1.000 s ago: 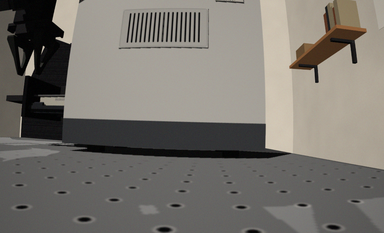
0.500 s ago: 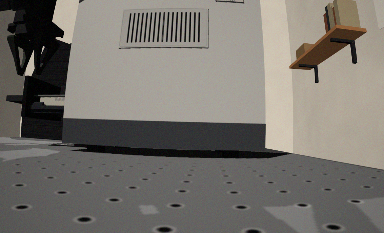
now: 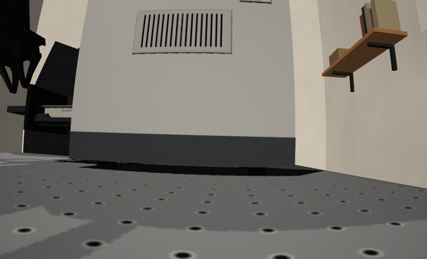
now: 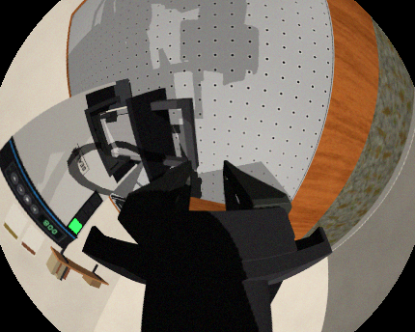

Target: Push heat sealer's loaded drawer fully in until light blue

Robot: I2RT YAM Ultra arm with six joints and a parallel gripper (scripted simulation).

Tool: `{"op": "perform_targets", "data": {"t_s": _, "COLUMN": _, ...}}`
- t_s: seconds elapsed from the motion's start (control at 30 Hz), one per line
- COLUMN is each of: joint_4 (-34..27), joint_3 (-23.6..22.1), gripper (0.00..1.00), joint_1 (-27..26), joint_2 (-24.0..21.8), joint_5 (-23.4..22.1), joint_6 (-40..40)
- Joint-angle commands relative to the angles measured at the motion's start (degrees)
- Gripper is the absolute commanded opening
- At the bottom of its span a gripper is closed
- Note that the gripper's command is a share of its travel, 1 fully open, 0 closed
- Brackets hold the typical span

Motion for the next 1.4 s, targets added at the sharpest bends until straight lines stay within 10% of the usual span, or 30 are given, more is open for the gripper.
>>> {"op": "perform_targets", "data": {"t_s": 0.0, "joint_4": -1.7, "joint_3": 2.8, "gripper": 0.30, "joint_1": 0.6, "joint_2": 0.7, "joint_5": -4.4, "joint_6": -3.0}}
{"op": "perform_targets", "data": {"t_s": 0.77, "joint_4": -24.2, "joint_3": 22.3, "gripper": 0.30, "joint_1": -13.8, "joint_2": 21.5, "joint_5": -27.9, "joint_6": -28.8}}
{"op": "perform_targets", "data": {"t_s": 1.37, "joint_4": -36.2, "joint_3": 30.9, "gripper": 0.30, "joint_1": -13.6, "joint_2": 26.5, "joint_5": -28.0, "joint_6": -36.4}}
